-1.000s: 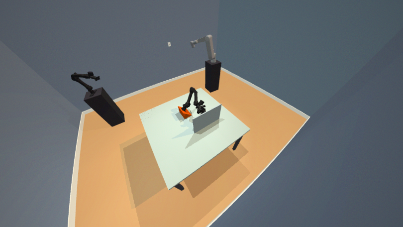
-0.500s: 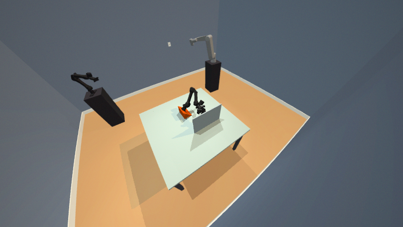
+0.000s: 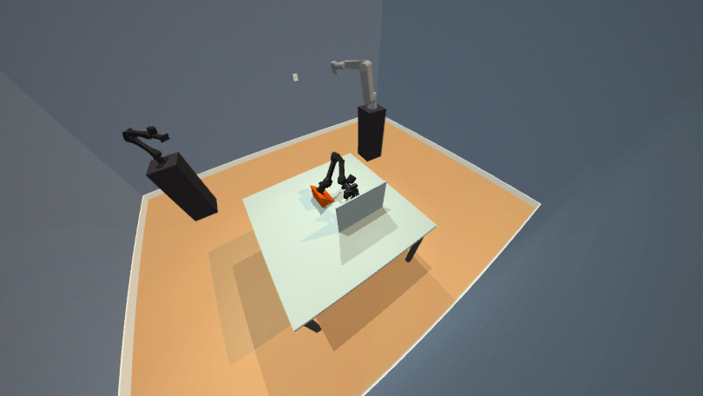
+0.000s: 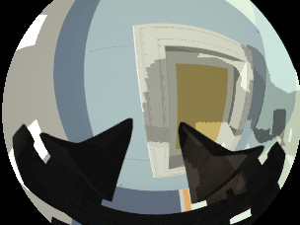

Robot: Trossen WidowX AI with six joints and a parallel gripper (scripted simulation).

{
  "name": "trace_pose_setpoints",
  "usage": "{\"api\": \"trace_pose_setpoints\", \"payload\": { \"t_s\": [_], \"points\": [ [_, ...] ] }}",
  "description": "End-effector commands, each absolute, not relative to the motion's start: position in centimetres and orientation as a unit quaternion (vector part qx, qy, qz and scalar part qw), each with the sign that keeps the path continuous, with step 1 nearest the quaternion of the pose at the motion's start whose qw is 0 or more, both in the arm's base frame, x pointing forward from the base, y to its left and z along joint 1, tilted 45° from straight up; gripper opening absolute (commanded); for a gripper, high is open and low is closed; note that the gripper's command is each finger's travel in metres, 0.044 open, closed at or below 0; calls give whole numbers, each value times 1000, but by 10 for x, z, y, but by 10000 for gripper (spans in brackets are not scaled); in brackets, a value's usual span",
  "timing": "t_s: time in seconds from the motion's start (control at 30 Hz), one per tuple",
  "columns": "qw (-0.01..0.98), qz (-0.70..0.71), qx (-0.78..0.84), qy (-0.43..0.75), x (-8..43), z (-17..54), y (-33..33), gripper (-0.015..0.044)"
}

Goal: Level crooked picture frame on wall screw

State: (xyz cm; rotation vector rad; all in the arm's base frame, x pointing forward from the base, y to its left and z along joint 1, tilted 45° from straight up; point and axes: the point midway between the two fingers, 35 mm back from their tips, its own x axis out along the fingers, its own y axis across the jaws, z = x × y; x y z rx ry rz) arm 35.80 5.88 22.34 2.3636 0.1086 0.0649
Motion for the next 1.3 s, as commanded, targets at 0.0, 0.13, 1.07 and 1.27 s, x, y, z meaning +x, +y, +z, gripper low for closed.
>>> {"api": "trace_pose_setpoints", "payload": {
  "t_s": [0.0, 0.13, 1.07, 1.27],
  "points": [
    [379, 26, 924, 43, 358, 223, 59, 260],
    [393, 26, 918, 42, 347, 227, 59, 260],
    [532, 14, 846, 36, 187, 250, 24, 260],
    [531, 15, 847, 36, 181, 250, 22, 260]
  ]
}}
